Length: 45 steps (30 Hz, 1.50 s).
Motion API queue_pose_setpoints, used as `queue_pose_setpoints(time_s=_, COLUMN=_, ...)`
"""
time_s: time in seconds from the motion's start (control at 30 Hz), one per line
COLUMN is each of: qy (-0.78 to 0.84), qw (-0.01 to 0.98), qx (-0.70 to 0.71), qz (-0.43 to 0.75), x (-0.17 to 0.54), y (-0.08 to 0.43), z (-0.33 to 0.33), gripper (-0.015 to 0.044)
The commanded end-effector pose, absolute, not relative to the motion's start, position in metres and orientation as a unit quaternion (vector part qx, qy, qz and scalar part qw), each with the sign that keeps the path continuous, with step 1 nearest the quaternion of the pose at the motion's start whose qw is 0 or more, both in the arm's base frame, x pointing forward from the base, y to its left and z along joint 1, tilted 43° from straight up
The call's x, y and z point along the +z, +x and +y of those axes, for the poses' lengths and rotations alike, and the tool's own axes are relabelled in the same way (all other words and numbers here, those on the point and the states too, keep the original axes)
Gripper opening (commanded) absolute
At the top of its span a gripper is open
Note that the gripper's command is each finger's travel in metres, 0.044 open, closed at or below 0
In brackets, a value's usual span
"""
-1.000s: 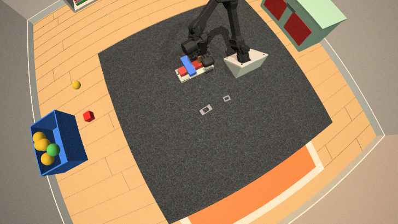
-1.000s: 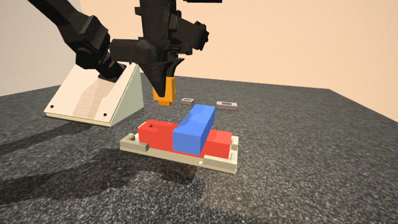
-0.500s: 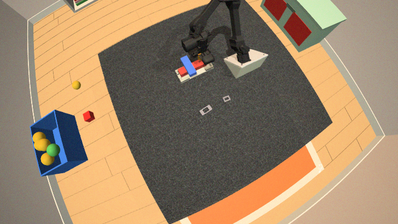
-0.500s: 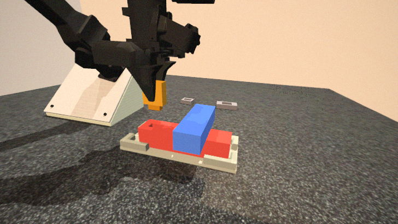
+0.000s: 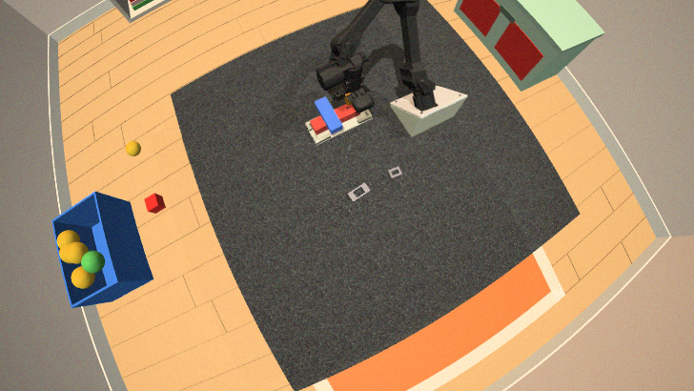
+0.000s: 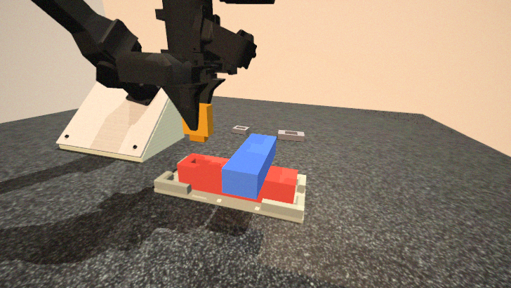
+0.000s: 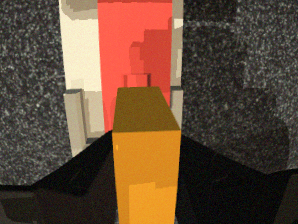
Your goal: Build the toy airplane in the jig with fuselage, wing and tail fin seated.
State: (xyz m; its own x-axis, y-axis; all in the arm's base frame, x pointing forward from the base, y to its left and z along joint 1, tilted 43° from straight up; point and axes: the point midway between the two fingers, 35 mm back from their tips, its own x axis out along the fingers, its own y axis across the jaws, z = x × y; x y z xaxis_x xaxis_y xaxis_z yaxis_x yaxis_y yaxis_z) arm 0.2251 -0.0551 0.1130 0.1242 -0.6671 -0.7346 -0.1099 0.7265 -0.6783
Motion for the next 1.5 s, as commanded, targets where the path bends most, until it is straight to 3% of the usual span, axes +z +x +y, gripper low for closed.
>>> queue_pose_setpoints(time_s=0.0, qy=-0.310, qw=0.684, qx=-0.204, qz=0.628, x=0.113, y=0.225, z=-0.055, gripper=0.0065)
queue_pose_setpoints(time_s=1.33, qy=-0.311, qw=0.684, qx=-0.205, qz=0.628, x=0.085, y=0.231, z=-0.083, gripper=0.0065)
queue_pose_setpoints(time_s=1.47, qy=-0.309, qw=0.685, qx=-0.206, qz=0.627, x=0.086, y=0.231, z=-0.082, gripper=0.0038)
